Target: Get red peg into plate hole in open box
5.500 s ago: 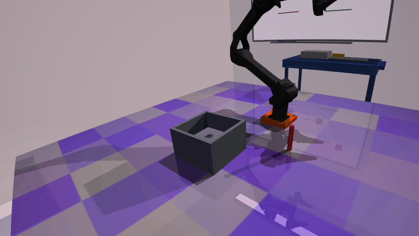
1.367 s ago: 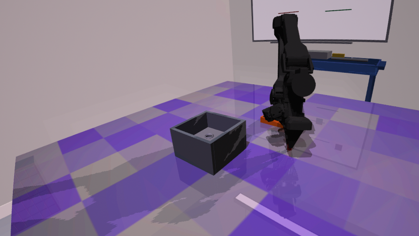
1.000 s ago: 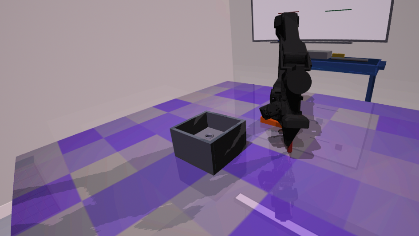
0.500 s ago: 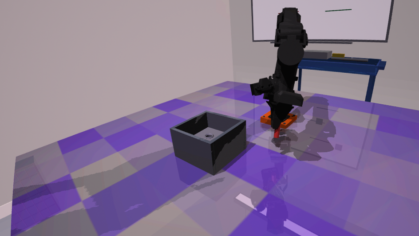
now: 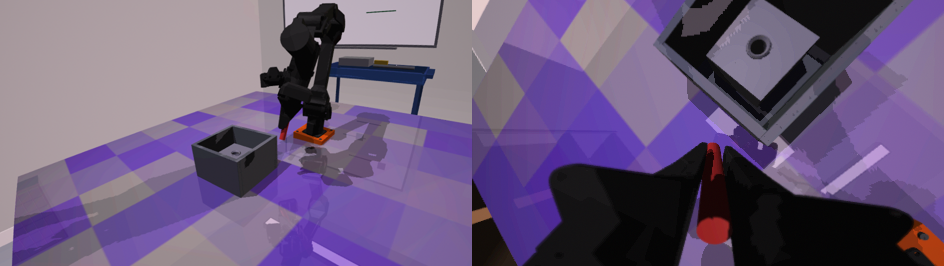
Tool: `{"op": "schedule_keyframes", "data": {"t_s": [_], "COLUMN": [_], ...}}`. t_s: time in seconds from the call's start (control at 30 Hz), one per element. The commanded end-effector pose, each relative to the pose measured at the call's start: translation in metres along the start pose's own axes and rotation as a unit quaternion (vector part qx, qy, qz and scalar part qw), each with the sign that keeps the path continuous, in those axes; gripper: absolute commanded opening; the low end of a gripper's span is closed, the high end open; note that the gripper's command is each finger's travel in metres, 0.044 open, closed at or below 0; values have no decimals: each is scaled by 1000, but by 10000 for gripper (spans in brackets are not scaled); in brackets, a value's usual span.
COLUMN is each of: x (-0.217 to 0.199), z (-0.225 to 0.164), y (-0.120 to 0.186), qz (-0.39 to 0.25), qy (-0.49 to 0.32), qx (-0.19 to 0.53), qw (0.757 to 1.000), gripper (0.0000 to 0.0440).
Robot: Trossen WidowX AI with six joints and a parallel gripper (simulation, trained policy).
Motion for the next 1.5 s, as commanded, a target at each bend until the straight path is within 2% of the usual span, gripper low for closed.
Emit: {"op": "schedule_keyframes", "data": {"t_s": [0.0, 0.67, 1.3, 1.37, 1.47], "x": [4, 8, 6, 5, 5], "z": [16, 74, 101, 101, 103], "y": [-3, -34, -80, -87, -95], "qz": [-8, -37, -82, -90, -100], "qy": [-8, -60, -79, -76, -69], "qx": [-16, -56, -31, -27, -24], "qw": [1000, 996, 993, 993, 992], "gripper": [0, 2, 16, 27, 91]}}
Point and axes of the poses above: the point midway between the two fingers, 35 mm back from their tips, its own y axis back along the fingers, its own x axis across the jaws, z = x × y, the point moved 6 cm from there along y, back along the fingers, and after that the axes turned 14 degrees about -y, right-handed, at the moved point
